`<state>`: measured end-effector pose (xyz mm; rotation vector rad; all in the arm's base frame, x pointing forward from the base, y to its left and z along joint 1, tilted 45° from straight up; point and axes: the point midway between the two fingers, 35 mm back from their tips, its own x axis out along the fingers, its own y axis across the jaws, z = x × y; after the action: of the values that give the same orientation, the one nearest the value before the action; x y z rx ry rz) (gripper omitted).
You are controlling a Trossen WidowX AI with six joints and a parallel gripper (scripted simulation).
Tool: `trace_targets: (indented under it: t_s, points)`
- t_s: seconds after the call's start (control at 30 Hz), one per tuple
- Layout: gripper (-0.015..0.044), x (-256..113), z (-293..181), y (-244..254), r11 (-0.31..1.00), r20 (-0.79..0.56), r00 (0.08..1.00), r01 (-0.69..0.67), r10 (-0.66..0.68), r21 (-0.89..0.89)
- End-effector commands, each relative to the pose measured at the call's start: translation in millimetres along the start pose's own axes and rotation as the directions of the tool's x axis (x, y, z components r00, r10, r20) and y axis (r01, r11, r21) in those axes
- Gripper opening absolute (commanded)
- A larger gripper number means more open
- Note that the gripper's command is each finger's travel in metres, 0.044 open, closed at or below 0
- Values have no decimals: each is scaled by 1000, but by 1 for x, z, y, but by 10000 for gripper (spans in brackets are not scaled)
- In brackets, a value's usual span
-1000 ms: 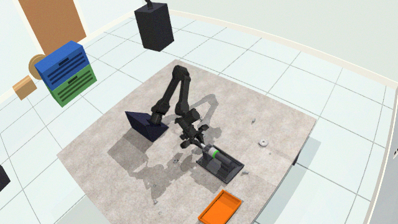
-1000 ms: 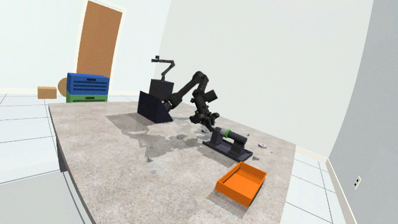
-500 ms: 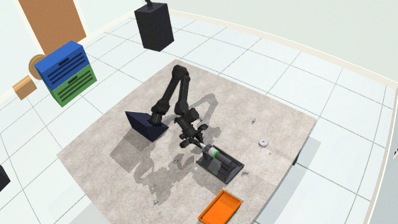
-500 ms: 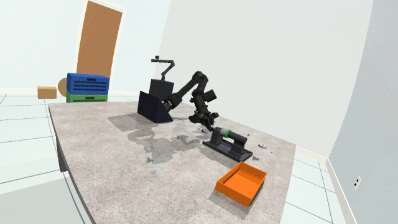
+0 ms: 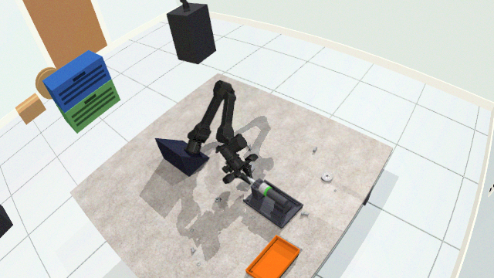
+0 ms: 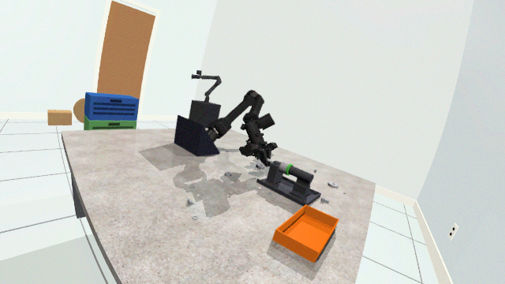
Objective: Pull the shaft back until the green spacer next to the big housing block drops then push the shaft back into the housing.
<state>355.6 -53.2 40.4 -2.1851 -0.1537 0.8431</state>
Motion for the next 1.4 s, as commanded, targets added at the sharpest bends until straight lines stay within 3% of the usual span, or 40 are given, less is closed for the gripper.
trace_targets:
  t_s: [0.0,1.37]
  points:
    - [0,-1,1,1,1000,0,1000,-2,2,-2]
    - [0,-4,4,1,1000,1,1000,-2,2,-2]
